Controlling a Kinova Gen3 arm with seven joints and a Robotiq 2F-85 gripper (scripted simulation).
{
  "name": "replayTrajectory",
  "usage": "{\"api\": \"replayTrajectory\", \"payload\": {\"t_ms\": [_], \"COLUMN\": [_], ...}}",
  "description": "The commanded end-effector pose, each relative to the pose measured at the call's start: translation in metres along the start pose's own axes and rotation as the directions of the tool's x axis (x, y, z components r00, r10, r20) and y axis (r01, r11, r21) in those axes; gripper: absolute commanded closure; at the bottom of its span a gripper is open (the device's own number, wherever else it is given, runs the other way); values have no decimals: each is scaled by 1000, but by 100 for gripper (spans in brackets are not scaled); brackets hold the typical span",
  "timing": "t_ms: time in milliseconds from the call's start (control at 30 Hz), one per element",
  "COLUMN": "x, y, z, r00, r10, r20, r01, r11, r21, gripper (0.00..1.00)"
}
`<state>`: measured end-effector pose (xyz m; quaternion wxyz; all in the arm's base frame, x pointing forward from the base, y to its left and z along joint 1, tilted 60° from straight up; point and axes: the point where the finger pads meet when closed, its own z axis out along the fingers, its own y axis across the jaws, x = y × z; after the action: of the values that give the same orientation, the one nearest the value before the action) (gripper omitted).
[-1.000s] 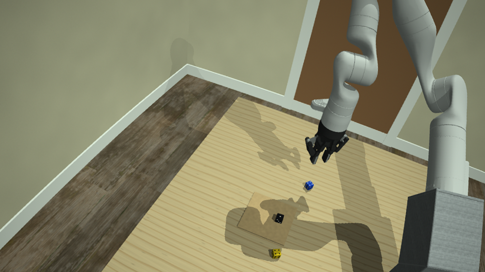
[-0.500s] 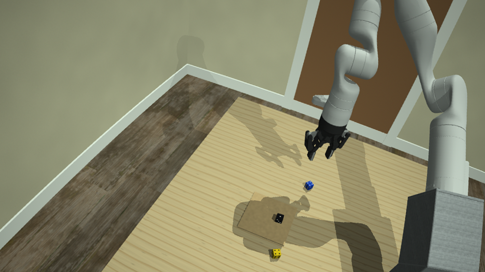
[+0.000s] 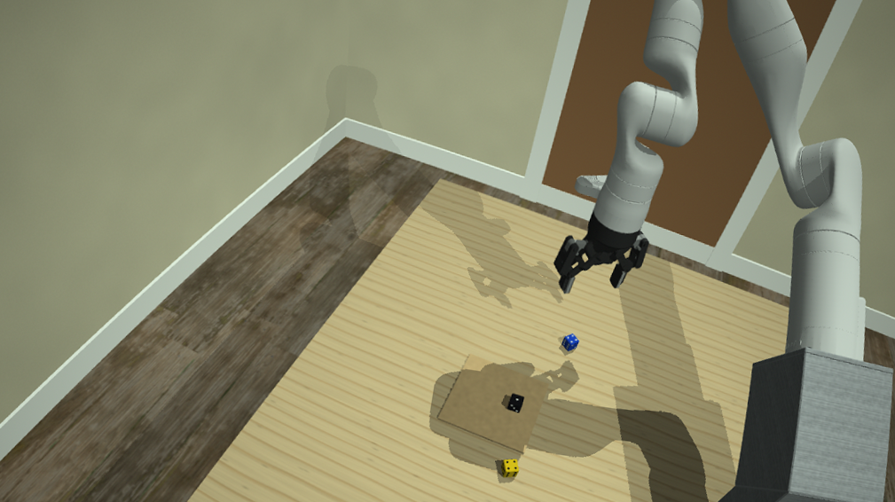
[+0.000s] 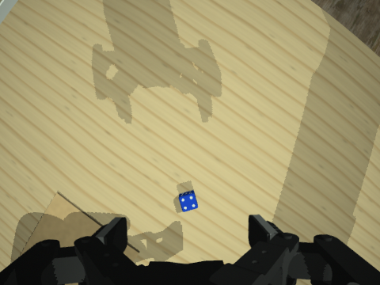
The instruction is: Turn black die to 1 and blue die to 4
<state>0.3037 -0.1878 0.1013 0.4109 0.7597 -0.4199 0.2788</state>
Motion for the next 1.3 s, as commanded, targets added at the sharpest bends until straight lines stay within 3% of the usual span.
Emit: {"api": "replayTrajectory", "payload": {"t_ms": [0, 500, 667, 833, 900, 1067, 1267], "x": [0, 0, -1, -2, -2, -3, -4], "y": [0, 0, 0, 0, 0, 0, 0], "z": [0, 6, 9, 14, 14, 19, 25], "r00": [1000, 971, 923, 837, 837, 709, 510], "r10": [-12, -238, -385, -548, -548, -705, -860], "r20": [0, -3, -4, -5, -5, -4, -3], "r01": [12, 238, 385, 548, 548, 705, 860], "r11": [1000, 971, 923, 837, 837, 709, 510], "r21": [0, -1, -3, -4, -4, -6, -7], "gripper": [0, 0, 0, 0, 0, 0, 0]}}
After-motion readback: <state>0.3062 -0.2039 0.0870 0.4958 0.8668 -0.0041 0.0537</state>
